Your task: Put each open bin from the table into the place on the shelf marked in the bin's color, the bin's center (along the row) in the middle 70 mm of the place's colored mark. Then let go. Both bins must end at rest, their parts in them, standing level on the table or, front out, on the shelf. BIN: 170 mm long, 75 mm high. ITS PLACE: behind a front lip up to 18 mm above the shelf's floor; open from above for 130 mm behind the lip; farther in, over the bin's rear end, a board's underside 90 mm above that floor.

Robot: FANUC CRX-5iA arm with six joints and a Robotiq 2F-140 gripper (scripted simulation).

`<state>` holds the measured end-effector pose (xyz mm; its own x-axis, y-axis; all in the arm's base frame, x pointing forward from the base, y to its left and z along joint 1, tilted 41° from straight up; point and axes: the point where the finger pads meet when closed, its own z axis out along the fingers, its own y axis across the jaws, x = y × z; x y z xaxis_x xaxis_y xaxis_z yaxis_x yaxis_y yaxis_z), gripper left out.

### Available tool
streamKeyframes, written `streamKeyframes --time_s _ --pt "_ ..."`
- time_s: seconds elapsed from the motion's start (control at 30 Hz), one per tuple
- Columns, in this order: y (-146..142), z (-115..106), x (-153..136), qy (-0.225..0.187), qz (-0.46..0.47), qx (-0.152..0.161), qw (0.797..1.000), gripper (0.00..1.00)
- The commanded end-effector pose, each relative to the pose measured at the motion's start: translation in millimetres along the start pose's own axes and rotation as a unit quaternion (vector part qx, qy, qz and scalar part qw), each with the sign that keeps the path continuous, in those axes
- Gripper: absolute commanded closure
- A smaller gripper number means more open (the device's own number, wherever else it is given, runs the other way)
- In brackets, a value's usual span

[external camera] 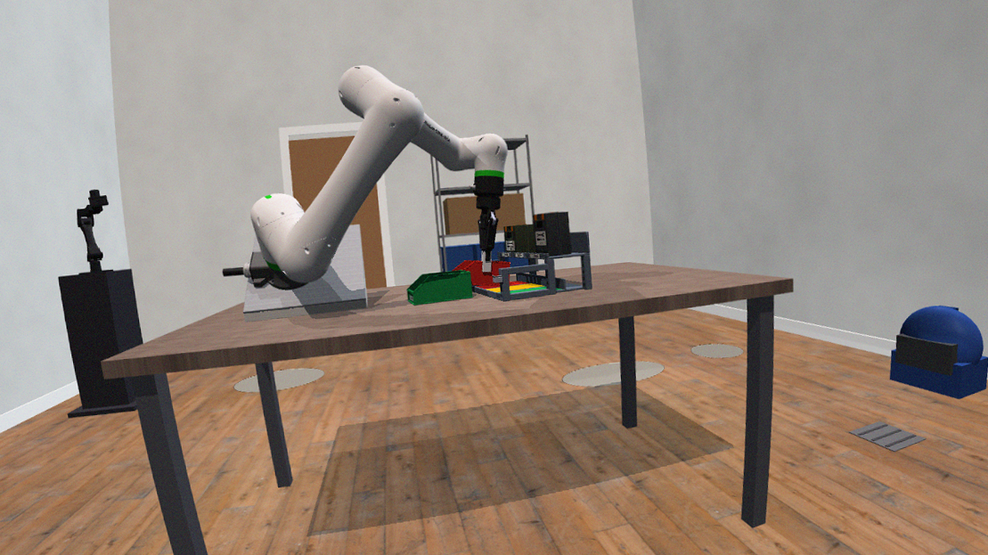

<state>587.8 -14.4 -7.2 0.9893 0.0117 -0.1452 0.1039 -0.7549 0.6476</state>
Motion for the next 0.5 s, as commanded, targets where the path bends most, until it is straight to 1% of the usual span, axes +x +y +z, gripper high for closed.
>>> streamKeyframes --time_s 0.0,0.47 --pt "-0.1 0.2 -0.1 0.004 0.000 0.000 1.000 1.00" --pt "-0.1 0.7 -0.4 0.007 0.000 0.000 1.000 1.00"
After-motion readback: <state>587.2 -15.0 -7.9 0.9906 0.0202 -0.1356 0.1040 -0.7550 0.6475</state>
